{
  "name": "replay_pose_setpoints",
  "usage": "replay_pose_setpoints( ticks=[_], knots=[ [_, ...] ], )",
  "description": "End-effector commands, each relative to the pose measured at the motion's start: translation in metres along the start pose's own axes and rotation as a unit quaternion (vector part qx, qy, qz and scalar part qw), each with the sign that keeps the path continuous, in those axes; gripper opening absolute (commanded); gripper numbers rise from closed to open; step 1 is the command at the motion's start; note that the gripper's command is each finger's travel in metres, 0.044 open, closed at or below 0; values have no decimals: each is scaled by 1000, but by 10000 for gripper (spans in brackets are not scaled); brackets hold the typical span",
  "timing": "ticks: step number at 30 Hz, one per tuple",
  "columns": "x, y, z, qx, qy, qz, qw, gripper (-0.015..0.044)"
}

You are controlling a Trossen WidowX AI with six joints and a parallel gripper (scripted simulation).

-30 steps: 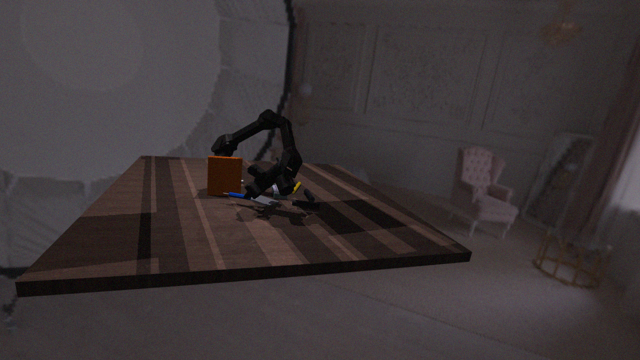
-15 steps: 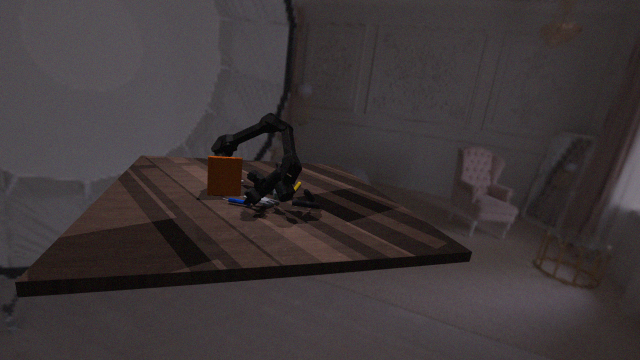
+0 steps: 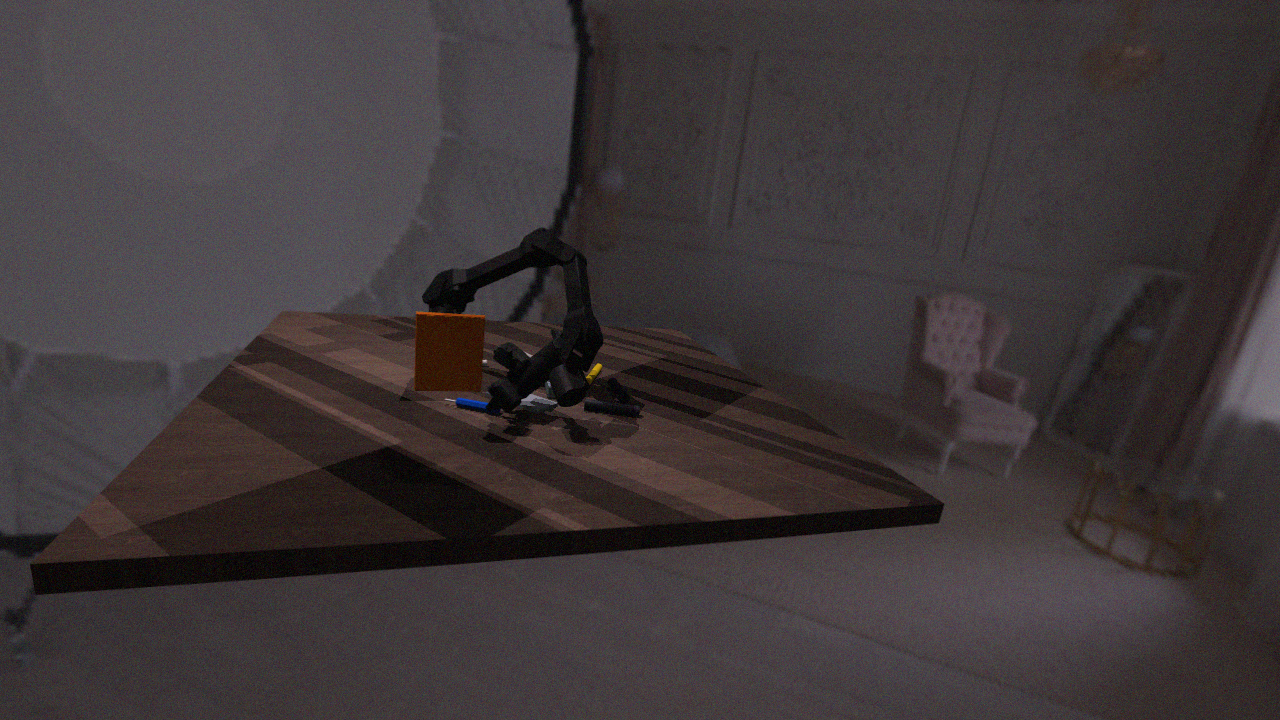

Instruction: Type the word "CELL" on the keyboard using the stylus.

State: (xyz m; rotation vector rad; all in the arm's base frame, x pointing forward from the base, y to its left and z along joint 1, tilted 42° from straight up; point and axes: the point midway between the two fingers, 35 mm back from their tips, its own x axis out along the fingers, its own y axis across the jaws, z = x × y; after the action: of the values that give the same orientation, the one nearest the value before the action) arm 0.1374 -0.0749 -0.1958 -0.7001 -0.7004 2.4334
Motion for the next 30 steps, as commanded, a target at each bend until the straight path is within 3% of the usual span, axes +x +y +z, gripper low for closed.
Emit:
replay_pose_setpoints(
  ticks=[1,7,14,20,30],
  knots=[
    [0,0,0,0,0,0,1000,131],
    [-3,0,2,0,0,0,1000,150],
    [-41,0,42,4,0,-1,1000,150],
    [-38,2,42,8,15,-2,1000,150],
    [-6,1,79,4,129,1,992,150]
  ],
)
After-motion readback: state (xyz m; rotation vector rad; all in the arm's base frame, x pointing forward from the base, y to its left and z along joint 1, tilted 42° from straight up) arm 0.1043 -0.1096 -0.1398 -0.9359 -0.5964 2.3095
